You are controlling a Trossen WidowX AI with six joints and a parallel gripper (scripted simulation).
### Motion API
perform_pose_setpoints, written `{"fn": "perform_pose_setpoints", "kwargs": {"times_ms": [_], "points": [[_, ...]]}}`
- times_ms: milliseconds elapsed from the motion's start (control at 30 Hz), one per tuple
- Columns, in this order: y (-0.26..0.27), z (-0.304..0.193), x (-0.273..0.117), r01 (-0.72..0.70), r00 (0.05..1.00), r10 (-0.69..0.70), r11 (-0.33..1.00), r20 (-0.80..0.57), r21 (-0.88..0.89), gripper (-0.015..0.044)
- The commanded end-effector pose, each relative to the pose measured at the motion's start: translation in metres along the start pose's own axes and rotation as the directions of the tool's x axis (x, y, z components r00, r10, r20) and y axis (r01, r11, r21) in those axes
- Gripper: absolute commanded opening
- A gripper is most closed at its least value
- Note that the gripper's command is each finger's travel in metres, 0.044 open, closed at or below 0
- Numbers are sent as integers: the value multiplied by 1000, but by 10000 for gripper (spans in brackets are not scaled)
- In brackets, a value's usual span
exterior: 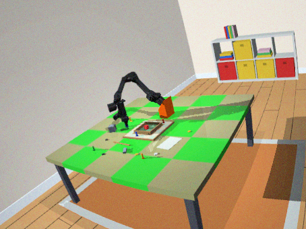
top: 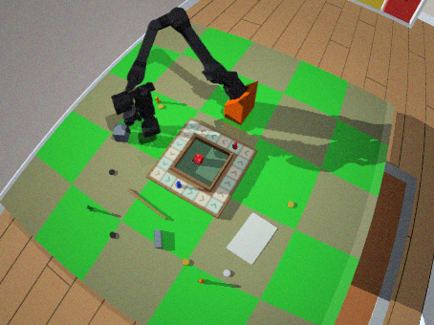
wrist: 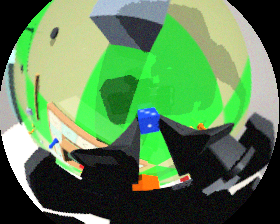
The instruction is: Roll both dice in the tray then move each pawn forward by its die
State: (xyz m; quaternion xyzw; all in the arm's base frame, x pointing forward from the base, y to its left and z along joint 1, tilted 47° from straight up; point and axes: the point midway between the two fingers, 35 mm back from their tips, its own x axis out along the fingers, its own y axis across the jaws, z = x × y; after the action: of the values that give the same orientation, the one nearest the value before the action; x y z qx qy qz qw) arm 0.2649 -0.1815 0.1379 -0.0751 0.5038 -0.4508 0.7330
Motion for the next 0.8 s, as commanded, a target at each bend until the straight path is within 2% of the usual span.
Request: {"fn": "perform_pose_setpoints", "kwargs": {"times_ms": [0,67,767], "points": [[2,-1,0,-4,1000,4,1000,-4,-7,31],[4,0,-6,-7,1000,7,1000,-7,-6,0],[7,-8,-119,-8,1000,8,1000,-10,-8,0]]}}
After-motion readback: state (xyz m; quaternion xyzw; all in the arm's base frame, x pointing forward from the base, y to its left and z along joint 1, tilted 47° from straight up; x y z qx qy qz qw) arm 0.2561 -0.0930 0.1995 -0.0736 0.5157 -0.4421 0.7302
